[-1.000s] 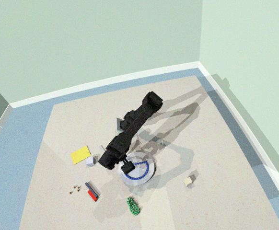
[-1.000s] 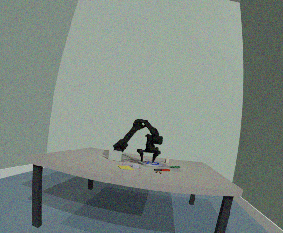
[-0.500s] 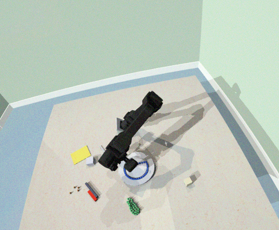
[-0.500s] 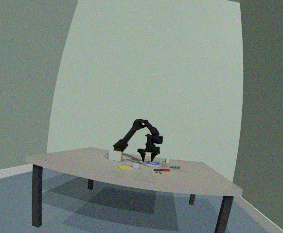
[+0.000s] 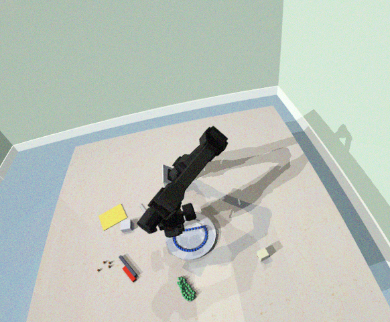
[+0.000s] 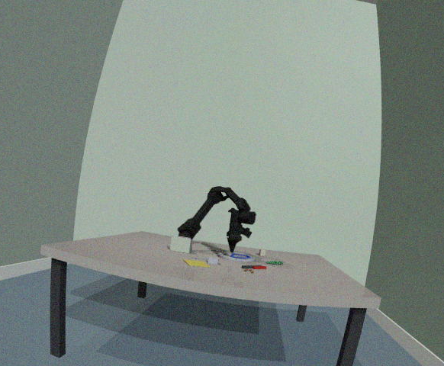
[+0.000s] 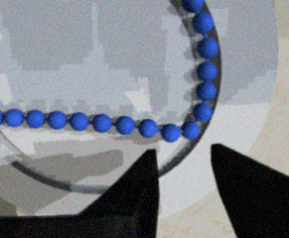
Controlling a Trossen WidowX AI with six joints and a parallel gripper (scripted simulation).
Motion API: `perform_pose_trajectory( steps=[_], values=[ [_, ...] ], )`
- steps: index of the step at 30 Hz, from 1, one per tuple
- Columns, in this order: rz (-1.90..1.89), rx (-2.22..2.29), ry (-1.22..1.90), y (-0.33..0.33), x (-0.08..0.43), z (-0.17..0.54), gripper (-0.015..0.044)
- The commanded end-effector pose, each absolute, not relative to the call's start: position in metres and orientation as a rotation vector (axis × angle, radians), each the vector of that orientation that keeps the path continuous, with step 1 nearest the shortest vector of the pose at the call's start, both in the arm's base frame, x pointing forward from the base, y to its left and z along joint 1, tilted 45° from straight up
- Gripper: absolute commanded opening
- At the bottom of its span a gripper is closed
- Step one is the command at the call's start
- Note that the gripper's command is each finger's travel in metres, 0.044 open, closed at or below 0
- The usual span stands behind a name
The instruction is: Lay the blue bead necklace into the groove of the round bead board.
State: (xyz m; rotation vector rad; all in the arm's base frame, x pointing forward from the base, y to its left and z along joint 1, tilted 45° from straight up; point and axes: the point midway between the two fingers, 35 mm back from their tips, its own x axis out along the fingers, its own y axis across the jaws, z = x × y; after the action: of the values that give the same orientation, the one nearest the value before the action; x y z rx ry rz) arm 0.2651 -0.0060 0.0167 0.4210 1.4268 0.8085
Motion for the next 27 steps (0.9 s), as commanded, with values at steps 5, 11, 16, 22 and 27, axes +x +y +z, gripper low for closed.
perform_pose_trajectory(
  steps=[5, 11, 16, 22, 27],
  values=[
    [1.43, -0.434, 0.803, -0.0132, 0.2677, 0.0302, 0.012],
    [1.532, -0.615, 0.634, -0.0142, 0.2676, 0.033, 0.012],
    [1.532, -0.615, 0.634, -0.0142, 0.2676, 0.033, 0.012],
    [1.532, -0.615, 0.634, -0.0142, 0.2676, 0.033, 0.012],
    [1.532, -0.615, 0.634, -0.0067, 0.2672, 0.0254, 0.012]
  ],
)
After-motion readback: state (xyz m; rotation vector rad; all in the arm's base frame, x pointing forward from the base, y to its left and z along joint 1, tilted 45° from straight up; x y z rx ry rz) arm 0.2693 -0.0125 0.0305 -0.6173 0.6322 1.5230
